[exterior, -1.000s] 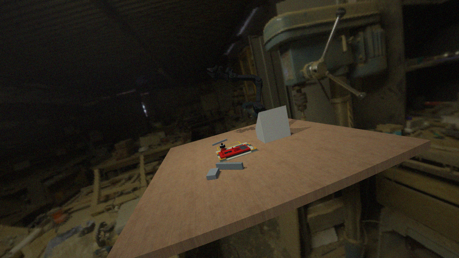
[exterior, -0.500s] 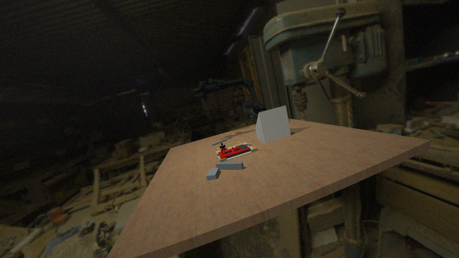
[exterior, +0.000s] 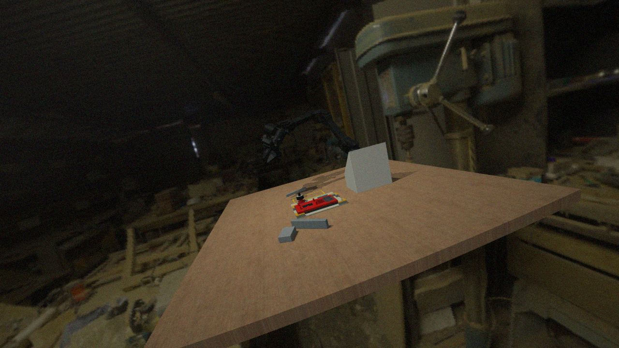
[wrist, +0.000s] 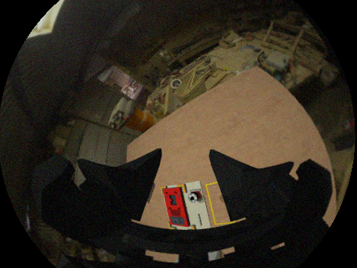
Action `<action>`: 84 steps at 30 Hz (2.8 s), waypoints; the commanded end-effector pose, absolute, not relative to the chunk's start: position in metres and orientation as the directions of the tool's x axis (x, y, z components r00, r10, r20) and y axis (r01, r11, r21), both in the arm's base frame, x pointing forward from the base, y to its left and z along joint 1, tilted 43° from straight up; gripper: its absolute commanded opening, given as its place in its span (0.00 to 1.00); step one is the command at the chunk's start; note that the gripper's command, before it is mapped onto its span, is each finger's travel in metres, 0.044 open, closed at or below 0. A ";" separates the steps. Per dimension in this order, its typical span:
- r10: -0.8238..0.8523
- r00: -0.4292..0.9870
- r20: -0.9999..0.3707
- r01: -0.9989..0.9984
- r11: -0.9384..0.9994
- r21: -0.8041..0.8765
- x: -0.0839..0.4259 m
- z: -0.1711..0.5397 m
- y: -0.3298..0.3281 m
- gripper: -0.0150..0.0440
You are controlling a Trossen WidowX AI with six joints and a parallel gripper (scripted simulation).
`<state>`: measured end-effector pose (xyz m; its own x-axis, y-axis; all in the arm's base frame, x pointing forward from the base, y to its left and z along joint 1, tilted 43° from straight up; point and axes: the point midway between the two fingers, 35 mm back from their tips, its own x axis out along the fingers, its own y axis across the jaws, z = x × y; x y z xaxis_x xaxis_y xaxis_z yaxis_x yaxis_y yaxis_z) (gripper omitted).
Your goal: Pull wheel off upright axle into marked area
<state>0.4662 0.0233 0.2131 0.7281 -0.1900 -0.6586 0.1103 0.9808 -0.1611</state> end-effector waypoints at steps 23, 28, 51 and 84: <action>-0.670 0.091 -0.737 -0.095 0.731 -0.676 0.366 0.013 0.003 0.76; -0.669 0.092 -0.737 -0.095 0.731 -0.676 0.370 -0.010 -0.016 0.76; -0.670 0.078 -0.738 -0.094 0.732 -0.675 0.369 -0.040 -0.044 0.44; -0.670 0.082 -0.737 -0.094 0.731 -0.675 0.368 -0.033 -0.037 0.25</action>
<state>0.3690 -0.0419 -0.0360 0.0776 -0.6710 -0.7374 -0.0876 0.7322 -0.6754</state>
